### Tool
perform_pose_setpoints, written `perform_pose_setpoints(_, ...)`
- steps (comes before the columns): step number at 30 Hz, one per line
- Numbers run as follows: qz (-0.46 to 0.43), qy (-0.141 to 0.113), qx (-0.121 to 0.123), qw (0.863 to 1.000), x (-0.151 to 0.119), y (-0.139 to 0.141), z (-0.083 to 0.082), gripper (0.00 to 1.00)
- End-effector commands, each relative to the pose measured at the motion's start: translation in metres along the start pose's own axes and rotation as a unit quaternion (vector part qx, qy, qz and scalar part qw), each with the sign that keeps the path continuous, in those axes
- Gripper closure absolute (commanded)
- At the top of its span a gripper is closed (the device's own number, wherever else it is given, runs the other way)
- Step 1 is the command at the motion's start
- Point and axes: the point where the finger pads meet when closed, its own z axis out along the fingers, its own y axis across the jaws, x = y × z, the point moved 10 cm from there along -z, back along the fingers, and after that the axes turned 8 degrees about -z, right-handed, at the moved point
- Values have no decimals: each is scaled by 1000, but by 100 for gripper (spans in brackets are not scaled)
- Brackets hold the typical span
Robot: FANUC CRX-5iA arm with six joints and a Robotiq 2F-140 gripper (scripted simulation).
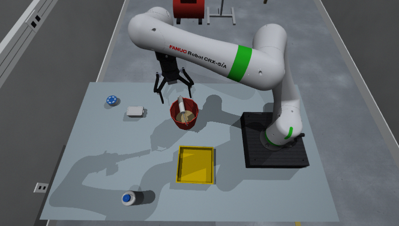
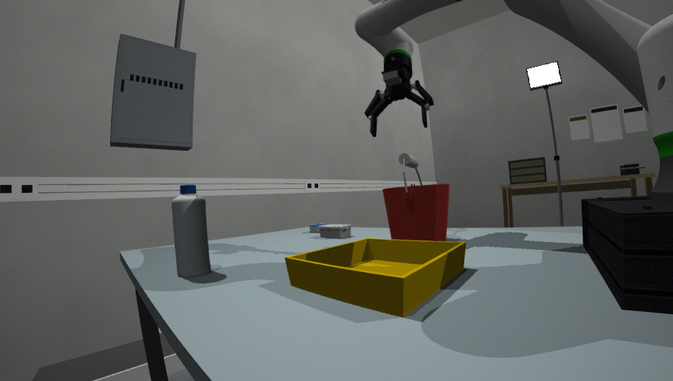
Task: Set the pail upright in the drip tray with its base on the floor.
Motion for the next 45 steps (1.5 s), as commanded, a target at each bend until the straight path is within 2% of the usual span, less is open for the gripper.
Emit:
perform_pose_setpoints(1, 0, -1, -1, 1000, 0, 0, -1, 0)
perform_pose_setpoints(18, 0, -2, 0, 1000, 1, 0, -1, 0)
perform_pose_setpoints(20, 7, -27, 3, 1000, 5, -1, 3, 0)
perform_pose_setpoints(22, 15, -79, 10, 997, 12, -4, 10, 0)
perform_pose_setpoints(32, 1, -212, 16, 977, 27, -16, 19, 0)
perform_pose_setpoints(45, 0, -217, 16, 976, 28, -17, 19, 0)
